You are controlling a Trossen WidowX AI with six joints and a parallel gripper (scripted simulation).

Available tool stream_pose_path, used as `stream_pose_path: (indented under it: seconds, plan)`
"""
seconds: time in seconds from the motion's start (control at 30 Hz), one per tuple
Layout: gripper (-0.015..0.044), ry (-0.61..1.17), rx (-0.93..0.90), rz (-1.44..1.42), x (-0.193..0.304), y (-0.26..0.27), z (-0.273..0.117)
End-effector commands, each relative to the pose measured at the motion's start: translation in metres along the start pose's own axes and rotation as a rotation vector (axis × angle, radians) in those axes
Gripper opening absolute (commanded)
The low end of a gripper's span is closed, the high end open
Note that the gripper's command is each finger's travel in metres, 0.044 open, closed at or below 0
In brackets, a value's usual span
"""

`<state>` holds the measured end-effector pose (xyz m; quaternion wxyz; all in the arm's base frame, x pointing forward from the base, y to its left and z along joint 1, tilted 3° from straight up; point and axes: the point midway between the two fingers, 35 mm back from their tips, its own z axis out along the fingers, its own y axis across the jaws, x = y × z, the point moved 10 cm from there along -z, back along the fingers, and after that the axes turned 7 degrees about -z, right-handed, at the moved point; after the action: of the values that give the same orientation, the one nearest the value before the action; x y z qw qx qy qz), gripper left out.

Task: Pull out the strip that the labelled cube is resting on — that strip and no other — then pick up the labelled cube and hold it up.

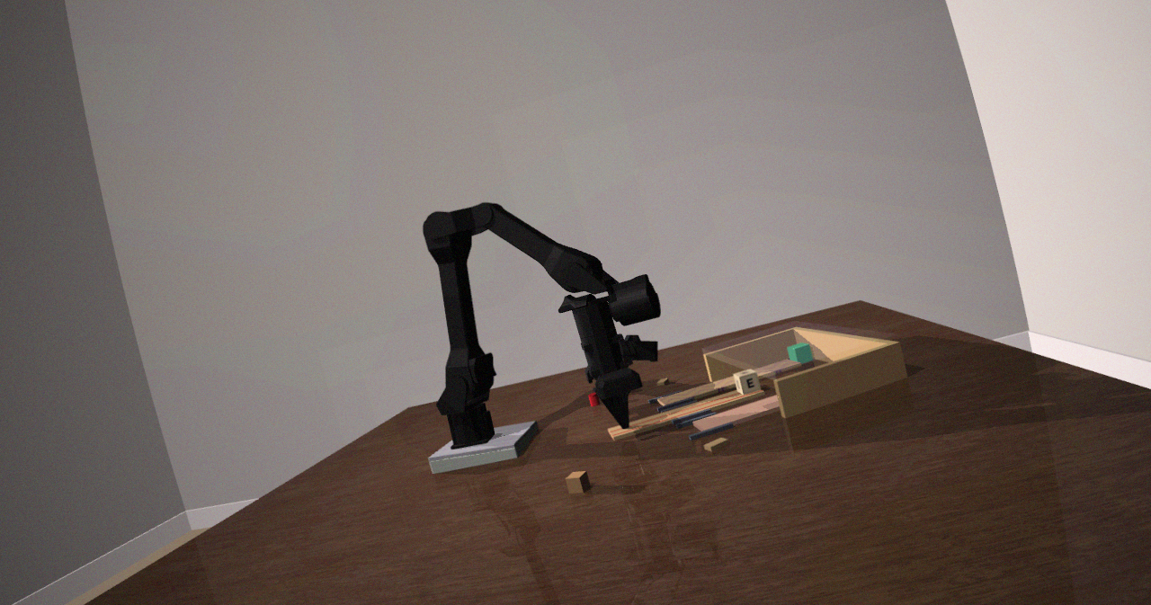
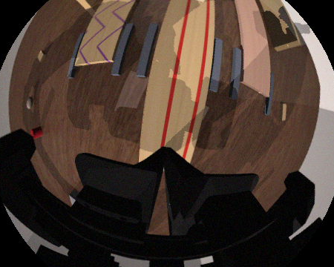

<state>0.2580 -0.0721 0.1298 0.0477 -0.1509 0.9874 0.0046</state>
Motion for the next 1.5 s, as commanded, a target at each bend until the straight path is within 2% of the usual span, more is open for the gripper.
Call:
stream_pose_path:
  seconds: [0.0, 1.47]
  plan:
    - [0.0000, 0.022, -0.014, 0.000, 0.010, 0.002, 0.005]
    - [0.0000, 0.028, -0.014, 0.000, 0.066, 0.009, 0.004]
